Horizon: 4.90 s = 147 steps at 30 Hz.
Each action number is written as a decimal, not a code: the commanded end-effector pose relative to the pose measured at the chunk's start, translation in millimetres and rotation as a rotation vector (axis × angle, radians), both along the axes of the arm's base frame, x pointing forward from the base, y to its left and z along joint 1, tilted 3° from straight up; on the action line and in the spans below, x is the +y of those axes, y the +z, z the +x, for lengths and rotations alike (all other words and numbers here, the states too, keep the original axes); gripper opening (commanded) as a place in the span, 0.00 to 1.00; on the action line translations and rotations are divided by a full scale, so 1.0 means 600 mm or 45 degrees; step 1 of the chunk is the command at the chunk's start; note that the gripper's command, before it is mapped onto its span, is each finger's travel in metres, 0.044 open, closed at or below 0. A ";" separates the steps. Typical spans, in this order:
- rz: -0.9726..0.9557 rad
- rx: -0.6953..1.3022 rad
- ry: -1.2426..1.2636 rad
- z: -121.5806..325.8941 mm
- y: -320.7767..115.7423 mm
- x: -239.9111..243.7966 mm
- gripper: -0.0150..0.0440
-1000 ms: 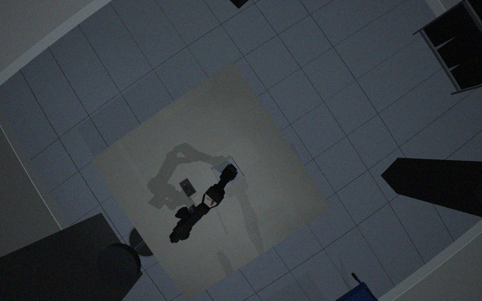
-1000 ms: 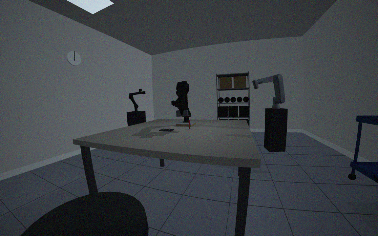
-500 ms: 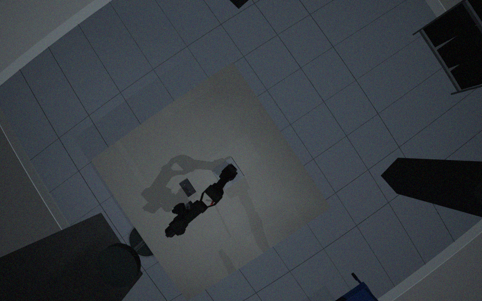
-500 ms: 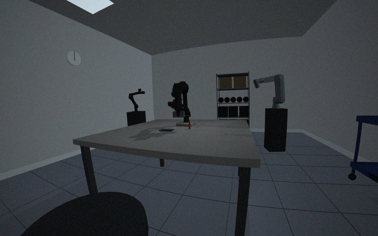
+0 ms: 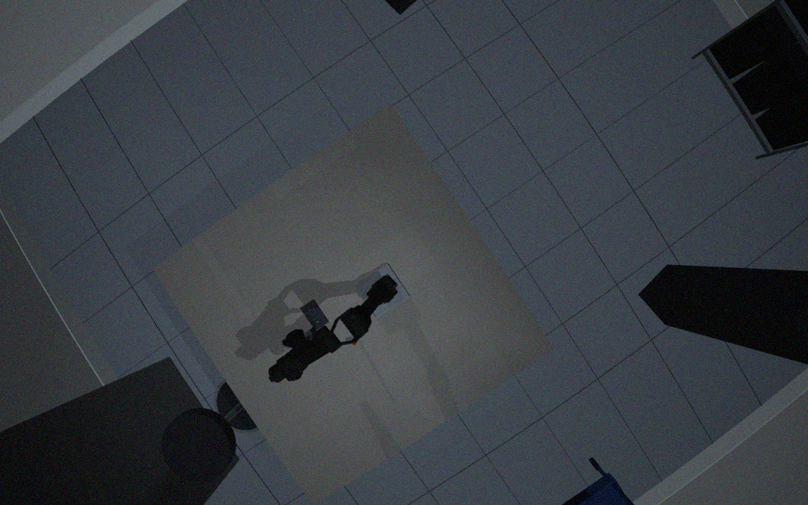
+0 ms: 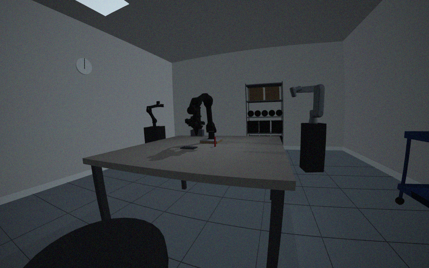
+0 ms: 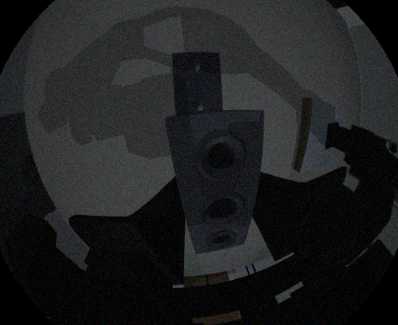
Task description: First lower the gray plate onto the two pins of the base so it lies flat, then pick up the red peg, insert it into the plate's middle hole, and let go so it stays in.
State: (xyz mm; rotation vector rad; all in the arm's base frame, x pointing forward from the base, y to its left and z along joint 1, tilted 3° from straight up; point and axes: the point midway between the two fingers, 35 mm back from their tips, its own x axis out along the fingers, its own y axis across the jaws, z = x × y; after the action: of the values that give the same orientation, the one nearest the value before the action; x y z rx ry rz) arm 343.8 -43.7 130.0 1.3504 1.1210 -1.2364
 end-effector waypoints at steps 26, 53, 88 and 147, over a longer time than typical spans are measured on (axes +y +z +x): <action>0.000 0.009 -0.059 -0.031 -0.078 -0.133 0.25; 0.000 0.009 -0.060 -0.031 -0.082 -0.135 0.25; -0.007 0.006 -0.060 -0.026 -0.140 -0.135 0.25; -0.014 -0.003 0.539 -0.153 0.059 0.196 1.00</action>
State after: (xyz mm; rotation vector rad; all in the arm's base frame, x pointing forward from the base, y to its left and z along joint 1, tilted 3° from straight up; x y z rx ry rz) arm 275.6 48.3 169.1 1.0949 1.2882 -0.9791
